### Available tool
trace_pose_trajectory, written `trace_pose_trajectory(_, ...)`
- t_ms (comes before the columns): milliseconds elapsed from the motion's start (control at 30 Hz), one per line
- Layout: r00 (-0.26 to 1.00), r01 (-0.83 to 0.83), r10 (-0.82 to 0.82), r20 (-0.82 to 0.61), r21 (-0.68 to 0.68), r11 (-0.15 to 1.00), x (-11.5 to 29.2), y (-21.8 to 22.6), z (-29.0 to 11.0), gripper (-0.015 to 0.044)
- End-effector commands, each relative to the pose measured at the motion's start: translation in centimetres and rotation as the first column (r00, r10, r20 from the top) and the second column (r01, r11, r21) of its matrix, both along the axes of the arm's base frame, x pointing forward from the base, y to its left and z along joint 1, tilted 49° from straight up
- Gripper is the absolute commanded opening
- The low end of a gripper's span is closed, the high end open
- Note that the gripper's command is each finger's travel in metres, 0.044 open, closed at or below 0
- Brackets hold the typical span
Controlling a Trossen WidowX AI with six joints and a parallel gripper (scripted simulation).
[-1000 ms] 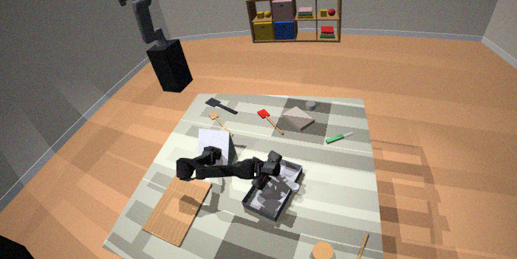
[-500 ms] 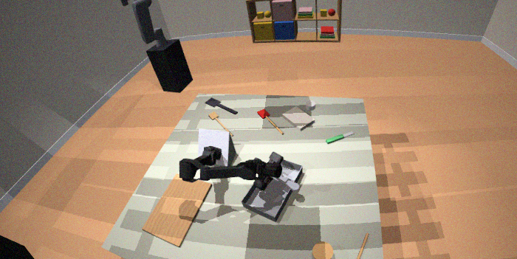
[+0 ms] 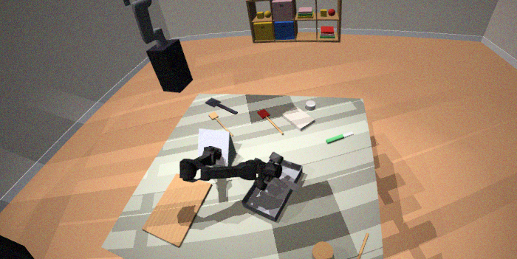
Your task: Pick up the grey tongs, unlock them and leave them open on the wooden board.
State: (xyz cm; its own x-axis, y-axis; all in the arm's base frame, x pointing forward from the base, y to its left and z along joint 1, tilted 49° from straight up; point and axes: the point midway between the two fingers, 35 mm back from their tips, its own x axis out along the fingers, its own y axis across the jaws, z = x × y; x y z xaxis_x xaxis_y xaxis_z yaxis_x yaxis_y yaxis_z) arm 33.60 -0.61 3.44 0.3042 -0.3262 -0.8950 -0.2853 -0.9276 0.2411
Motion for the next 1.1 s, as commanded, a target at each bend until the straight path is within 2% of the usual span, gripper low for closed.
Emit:
trace_pose_trajectory(0, 1.000, 0.000, 0.000, 0.001, 0.001, 1.000, 0.0, 0.0, 0.0, 0.0036)
trace_pose_trajectory(33, 1.000, 0.000, 0.000, 0.001, 0.001, 1.000, 0.0, 0.0, 0.0, 0.0030)
trace_pose_trajectory(267, 1.000, 0.000, 0.000, -0.001, 0.002, 1.000, 0.0, 0.7, 0.6, -0.0150)
trace_pose_trajectory(500, 1.000, -0.002, 0.002, -0.011, 0.004, 1.000, -0.8, 5.7, 5.0, -0.0150)
trace_pose_trajectory(867, 1.000, 0.004, -0.004, -0.016, -0.005, 1.000, -0.9, 5.7, 5.0, -0.0150)
trace_pose_trajectory(1067, 0.996, 0.063, -0.068, -0.054, -0.098, 0.993, -1.0, 5.4, 4.8, -0.0150)
